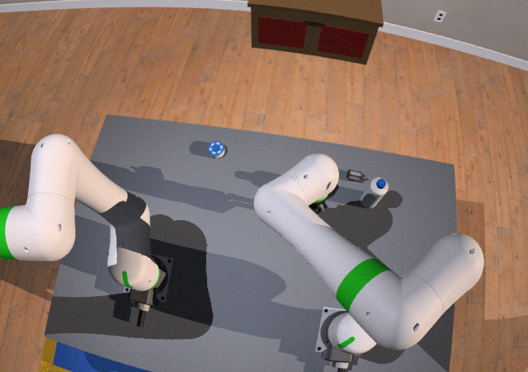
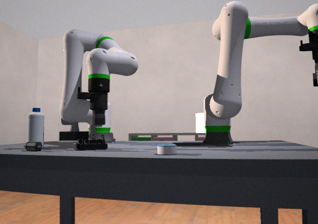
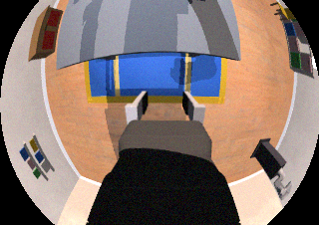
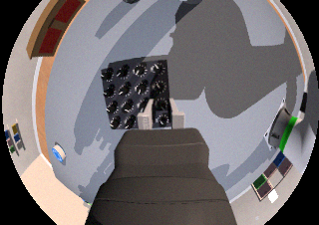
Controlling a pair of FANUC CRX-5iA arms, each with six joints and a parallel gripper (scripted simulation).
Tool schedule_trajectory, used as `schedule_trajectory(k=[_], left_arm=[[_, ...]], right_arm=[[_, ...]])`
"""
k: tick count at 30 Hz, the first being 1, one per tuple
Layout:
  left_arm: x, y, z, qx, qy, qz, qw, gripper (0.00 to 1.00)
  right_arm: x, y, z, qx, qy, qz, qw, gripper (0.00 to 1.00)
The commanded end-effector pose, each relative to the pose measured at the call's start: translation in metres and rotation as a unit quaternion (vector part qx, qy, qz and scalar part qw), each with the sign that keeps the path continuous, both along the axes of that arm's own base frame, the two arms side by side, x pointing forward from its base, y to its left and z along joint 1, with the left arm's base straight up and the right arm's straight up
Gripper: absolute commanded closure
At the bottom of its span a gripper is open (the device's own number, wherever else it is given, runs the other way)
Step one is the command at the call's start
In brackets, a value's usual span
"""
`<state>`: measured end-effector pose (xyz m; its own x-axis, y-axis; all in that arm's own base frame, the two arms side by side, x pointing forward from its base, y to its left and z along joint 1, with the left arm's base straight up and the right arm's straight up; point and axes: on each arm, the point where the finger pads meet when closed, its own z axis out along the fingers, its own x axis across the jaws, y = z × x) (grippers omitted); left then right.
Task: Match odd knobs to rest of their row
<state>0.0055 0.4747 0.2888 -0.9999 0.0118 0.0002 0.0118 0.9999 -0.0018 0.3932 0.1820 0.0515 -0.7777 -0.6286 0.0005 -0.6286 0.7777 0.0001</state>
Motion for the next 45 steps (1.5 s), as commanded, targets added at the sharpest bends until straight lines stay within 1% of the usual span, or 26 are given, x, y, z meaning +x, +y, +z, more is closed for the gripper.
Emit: schedule_trajectory(k=[1, 19, 20, 45], left_arm=[[0.0001, 0.0002, 0.0008, 0.001, 0.0, 0.0, 1.0, 0.0], [0.0001, 0.0002, 0.0008, 0.001, 0.0, 0.0, 1.0, 0.0], [0.0001, 0.0002, 0.0008, 0.001, 0.0, 0.0, 1.0, 0.0], [0.0001, 0.0002, 0.0008, 0.001, 0.0, 0.0, 1.0, 0.0]], right_arm=[[0.0005, 0.0003, -0.0024, 0.0, -0.001, 0.0, 1.0, 0.54], [0.0005, 0.0003, -0.0036, 0.0, -0.001, 0.0, 1.0, 0.54], [0.0005, 0.0003, -0.0036, 0.0, -0.001, 0.0, 1.0, 0.7], [0.0005, 0.0003, -0.0036, 0.0, -0.001, 0.008, 1.0, 0.7]])
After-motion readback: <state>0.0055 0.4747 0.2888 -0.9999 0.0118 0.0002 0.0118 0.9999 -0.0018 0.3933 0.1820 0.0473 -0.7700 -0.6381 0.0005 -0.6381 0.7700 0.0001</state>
